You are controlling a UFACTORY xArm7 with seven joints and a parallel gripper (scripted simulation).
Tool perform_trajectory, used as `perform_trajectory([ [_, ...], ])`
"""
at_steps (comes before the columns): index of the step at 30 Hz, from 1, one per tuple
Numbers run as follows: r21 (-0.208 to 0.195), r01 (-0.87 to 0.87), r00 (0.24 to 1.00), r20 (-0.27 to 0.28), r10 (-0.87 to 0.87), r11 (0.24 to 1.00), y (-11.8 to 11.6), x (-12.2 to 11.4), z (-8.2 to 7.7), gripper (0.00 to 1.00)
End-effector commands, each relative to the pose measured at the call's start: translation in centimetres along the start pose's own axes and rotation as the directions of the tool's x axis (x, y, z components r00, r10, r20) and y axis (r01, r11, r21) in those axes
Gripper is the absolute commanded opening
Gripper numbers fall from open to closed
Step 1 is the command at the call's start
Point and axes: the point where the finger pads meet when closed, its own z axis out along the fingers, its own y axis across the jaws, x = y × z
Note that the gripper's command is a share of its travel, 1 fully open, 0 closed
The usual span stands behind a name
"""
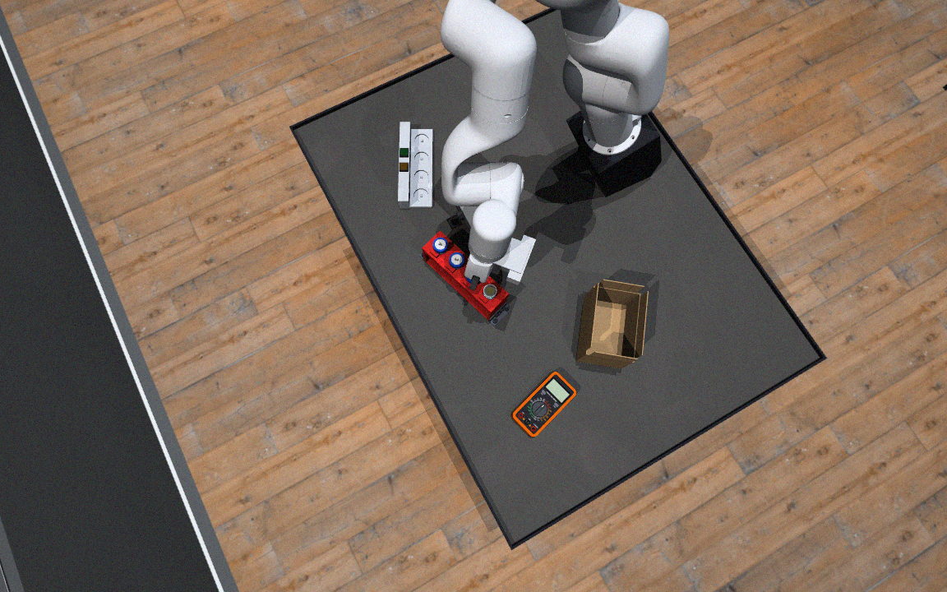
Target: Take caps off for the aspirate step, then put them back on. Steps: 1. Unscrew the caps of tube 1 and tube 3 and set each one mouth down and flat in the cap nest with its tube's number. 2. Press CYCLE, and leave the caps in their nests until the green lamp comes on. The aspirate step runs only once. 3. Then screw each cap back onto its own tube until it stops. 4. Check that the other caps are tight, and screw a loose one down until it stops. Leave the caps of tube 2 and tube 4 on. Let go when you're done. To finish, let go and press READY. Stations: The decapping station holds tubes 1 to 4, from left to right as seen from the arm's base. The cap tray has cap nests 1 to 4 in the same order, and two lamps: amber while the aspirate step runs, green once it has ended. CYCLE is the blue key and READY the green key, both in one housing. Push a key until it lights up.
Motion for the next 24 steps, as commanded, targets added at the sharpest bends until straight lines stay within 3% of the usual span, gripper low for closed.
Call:
perform_trajectory([
  [1, -0.009, 0.273, 0.961, -0.039, -0.273, 0.962, -1.5, -2.2, -0.1, 0.0],
  [4, -0.013, 0.376, 0.926, -0.04, -0.376, 0.927, -2.8, -4.0, 0.0, 0.0],
  [8, -0.013, 0.376, 0.926, -0.04, -0.376, 0.927, -4.5, -6.2, 0.1, 0.0],
  [10, -0.013, 0.376, 0.926, -0.04, -0.376, 0.927, -4.5, -6.2, 0.1, 0.0],
  [24, -0.012, 0.376, 0.926, -0.04, -0.376, 0.927, -11.3, -15.0, 0.4, 0.0],
])
